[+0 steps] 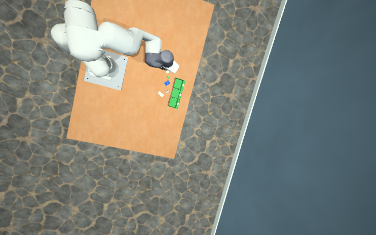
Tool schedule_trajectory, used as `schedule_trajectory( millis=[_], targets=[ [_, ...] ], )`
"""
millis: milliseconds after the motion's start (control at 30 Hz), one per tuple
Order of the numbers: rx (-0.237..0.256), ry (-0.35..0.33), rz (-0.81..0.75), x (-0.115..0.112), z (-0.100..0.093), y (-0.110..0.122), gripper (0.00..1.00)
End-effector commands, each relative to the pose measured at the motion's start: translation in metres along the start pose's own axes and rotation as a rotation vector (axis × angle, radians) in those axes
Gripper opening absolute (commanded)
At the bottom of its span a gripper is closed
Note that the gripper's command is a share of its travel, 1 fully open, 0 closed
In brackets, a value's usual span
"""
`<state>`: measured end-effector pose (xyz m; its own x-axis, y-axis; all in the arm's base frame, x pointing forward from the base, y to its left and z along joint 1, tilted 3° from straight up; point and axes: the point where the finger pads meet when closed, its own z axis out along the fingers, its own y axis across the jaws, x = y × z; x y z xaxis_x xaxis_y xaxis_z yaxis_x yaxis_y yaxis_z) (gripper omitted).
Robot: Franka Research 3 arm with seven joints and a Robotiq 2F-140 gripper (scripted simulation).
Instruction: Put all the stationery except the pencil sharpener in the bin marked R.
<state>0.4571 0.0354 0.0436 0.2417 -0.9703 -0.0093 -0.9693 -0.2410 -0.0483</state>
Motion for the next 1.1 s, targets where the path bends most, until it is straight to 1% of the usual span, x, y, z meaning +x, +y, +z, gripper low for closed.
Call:
schedule_trajectory(
  millis=[0,667,1067],
  targets=[
    [0.002,0.000,-0.007,0.001,0.000,0.000,0.11],
    [0.002,0.000,-0.007,0.001,0.000,0.000,0.11],
    [0.002,0.000,-0.007,0.001,-0.040,0.000,0.11]
  ],
)
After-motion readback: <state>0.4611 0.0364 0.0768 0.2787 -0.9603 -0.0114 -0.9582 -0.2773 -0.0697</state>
